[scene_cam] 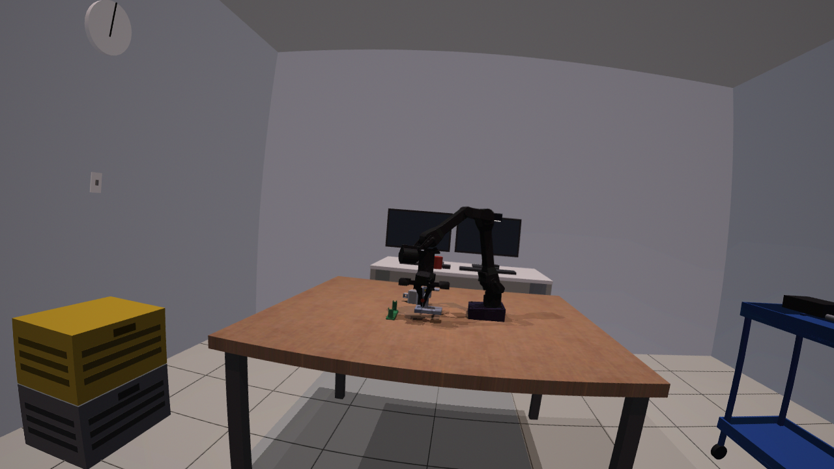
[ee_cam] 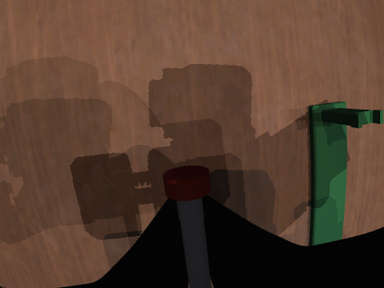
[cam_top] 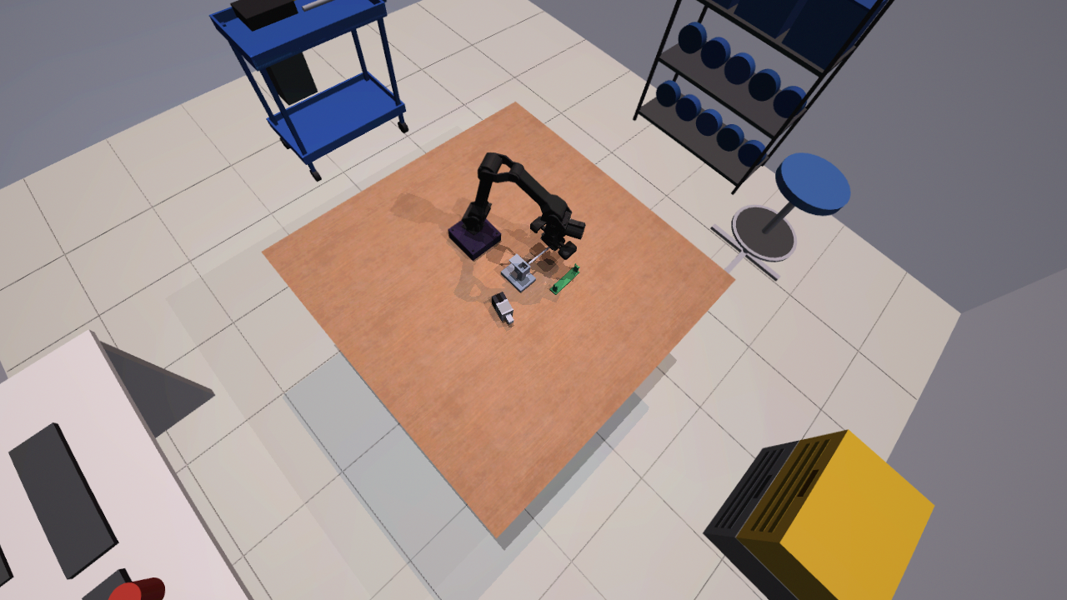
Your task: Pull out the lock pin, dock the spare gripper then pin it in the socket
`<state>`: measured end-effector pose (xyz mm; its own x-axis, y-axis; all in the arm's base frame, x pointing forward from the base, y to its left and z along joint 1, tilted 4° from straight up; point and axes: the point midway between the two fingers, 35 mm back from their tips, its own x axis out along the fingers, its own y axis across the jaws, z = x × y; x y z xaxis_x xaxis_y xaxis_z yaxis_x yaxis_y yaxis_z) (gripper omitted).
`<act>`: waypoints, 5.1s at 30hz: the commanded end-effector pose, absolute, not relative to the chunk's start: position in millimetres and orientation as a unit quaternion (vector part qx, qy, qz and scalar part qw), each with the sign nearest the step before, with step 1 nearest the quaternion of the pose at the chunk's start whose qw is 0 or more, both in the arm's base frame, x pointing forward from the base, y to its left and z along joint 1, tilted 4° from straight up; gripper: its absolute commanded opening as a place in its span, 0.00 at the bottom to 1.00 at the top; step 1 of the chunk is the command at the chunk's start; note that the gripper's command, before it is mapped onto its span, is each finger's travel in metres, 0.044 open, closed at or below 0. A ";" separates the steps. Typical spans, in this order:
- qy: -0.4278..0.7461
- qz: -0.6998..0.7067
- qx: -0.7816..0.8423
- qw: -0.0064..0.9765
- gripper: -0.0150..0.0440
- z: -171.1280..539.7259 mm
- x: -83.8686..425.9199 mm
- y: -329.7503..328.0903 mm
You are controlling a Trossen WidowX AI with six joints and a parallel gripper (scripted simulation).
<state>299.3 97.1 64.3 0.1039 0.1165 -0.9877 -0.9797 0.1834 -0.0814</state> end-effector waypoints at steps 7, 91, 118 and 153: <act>0.489 0.458 -0.444 0.595 0.25 67.2 301.4 105.2; 0.481 0.471 -0.454 0.584 0.25 111.0 417.3 140.8; 0.477 0.469 -0.457 0.587 0.25 70.9 421.5 140.5; 0.475 0.467 -0.457 0.590 0.30 43.2 423.9 140.4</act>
